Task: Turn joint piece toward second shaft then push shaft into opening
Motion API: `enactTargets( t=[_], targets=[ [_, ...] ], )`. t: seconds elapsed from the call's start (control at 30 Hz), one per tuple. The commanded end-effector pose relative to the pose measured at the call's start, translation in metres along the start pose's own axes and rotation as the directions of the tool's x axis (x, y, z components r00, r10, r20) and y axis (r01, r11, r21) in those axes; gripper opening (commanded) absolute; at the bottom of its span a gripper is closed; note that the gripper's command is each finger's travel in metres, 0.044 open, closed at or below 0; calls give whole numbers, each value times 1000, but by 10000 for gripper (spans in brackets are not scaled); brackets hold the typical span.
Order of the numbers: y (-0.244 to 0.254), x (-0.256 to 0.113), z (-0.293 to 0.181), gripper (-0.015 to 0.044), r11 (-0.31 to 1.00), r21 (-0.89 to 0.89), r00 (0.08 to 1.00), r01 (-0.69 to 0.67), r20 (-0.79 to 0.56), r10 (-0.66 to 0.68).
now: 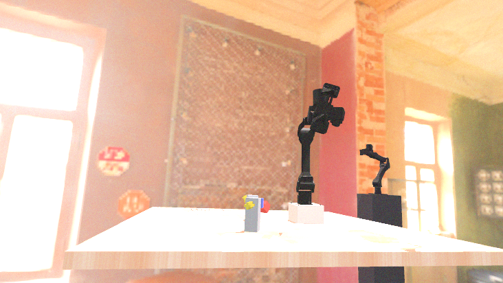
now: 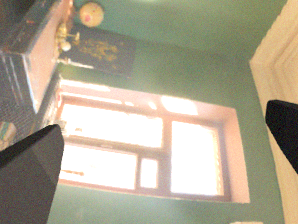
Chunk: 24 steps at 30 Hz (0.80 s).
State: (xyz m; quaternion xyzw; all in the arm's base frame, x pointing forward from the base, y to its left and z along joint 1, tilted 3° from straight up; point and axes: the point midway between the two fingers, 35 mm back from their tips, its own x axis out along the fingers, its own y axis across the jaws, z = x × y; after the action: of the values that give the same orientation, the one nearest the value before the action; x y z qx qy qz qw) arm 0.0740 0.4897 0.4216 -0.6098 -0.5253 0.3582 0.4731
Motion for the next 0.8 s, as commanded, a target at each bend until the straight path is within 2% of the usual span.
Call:
enactTargets(
  t=[0.0,0.37,0.77],
  targets=[
    [21,-4,-15,440,992,103,997,-73,-14,74],
    [73,-19,-47,440,912,346,966,-222,-50,255],
    [127,-45,-79,440,734,606,893,-306,-83,441]
  ],
)
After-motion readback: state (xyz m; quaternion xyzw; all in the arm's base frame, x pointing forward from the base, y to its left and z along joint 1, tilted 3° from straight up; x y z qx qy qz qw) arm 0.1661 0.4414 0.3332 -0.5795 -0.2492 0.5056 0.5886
